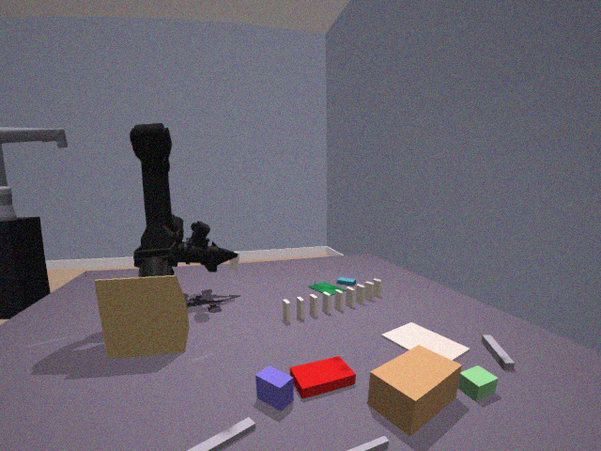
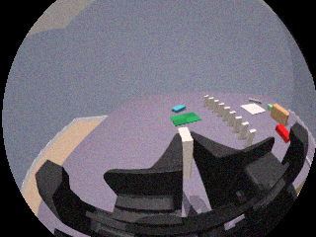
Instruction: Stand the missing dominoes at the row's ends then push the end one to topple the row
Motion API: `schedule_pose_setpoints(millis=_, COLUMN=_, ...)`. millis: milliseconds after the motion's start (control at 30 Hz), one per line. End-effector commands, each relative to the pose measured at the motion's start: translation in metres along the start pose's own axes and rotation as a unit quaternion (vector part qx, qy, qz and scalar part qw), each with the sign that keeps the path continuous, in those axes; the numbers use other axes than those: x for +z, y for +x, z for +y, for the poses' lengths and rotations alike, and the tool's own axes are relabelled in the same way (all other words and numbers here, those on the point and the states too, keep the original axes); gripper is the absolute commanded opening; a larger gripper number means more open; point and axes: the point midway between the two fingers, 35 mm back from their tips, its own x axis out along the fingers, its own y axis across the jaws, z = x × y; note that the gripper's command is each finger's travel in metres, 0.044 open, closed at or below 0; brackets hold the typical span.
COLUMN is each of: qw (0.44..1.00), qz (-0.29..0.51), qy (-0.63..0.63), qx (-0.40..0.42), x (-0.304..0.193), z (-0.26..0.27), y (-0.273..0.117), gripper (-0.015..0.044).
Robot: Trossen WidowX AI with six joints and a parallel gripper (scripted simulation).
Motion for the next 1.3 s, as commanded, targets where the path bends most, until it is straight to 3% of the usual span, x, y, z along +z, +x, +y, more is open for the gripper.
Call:
schedule_pose_setpoints(millis=0, qw=1.0, qz=-0.001, qy=-0.002, qx=-0.004, x=-0.004, z=0.001, y=0.001, gripper=0.0026)
schedule_pose_setpoints(millis=1267, qw=1.0, qz=-0.002, qy=-0.013, qx=-0.022, x=-0.052, z=0.001, y=0.013, gripper=0.0026)
